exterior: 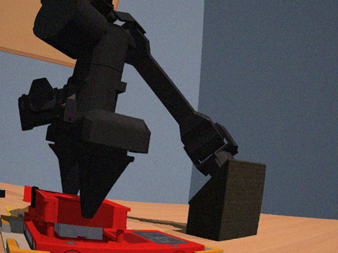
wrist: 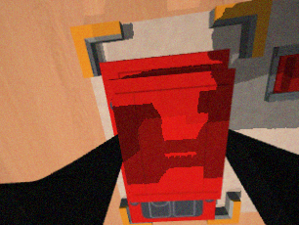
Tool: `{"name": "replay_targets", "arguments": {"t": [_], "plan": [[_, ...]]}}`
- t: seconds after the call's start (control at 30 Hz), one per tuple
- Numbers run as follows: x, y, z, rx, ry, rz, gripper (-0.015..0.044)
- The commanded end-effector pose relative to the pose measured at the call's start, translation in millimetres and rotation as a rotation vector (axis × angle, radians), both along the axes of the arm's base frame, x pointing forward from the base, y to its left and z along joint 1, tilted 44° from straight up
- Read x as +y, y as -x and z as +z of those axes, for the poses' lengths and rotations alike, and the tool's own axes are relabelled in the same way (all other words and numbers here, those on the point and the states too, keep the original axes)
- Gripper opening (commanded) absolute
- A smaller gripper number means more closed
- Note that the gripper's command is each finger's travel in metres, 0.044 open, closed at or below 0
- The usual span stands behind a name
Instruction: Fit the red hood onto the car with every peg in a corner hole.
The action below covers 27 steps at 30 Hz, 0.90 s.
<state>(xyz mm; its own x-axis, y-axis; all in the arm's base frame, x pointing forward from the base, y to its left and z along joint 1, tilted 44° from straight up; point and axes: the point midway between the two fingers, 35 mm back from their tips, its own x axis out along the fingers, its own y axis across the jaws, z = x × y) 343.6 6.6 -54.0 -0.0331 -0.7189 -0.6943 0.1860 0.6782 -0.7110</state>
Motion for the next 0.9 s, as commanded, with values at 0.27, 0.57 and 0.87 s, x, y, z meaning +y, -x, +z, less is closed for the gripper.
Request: {"name": "replay_targets", "arguments": {"t": [0.27, 0.57, 0.87], "plan": [[-0.2, 1.5, -0.7, 0.006, -0.003, 0.003, 0.0], [-0.3, 1.5, -0.8, 0.006, -0.003, 0.003, 0.0], [-2.6, 1.5, -3.1, 0.006, -0.003, 0.003, 0.0]]}}
